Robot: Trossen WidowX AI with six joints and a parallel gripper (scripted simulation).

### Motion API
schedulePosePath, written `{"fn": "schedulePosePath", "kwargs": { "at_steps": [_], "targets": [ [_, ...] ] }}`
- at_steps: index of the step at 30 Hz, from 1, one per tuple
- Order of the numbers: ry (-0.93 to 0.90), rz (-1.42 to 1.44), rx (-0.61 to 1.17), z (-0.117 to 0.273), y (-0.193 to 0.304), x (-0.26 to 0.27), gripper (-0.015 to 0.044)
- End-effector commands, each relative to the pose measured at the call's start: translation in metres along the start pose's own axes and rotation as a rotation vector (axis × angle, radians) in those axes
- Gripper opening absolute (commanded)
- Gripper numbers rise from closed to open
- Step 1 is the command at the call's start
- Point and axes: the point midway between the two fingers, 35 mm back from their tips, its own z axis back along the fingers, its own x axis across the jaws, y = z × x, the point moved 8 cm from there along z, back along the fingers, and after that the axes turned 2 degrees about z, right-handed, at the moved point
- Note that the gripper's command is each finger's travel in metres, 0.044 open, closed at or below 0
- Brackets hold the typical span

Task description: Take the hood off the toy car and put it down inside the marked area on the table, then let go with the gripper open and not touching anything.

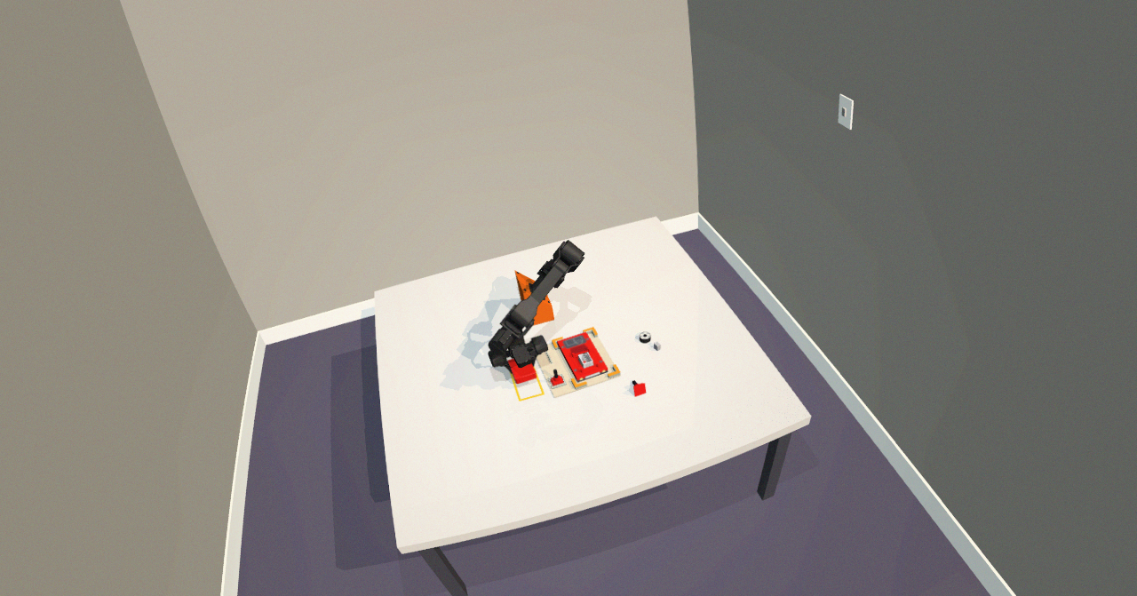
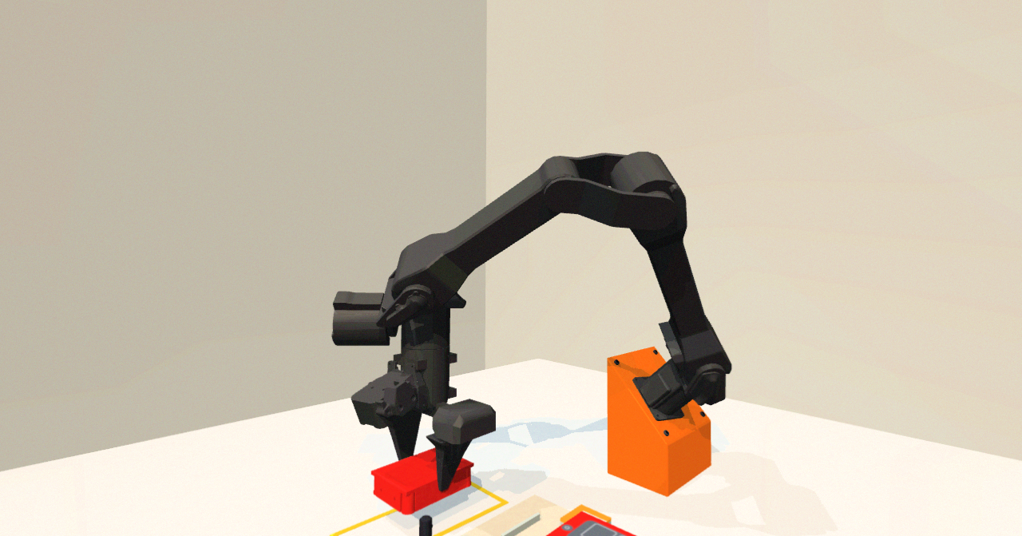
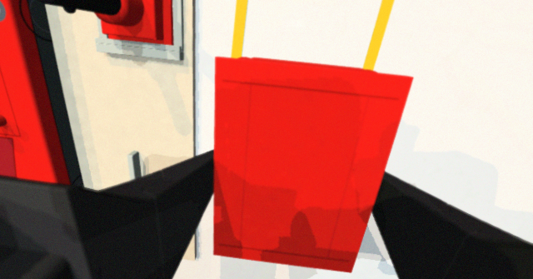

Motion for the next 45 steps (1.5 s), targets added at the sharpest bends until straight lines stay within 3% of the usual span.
{"fn": "schedulePosePath", "kwargs": {
  "at_steps": [1,45],
  "targets": [
    [-0.005,-0.004,0.000,-0.004,0.000,0.001,0.0000],
    [-0.006,-0.004,0.000,-0.027,0.001,0.002,0.0000]
  ]
}}
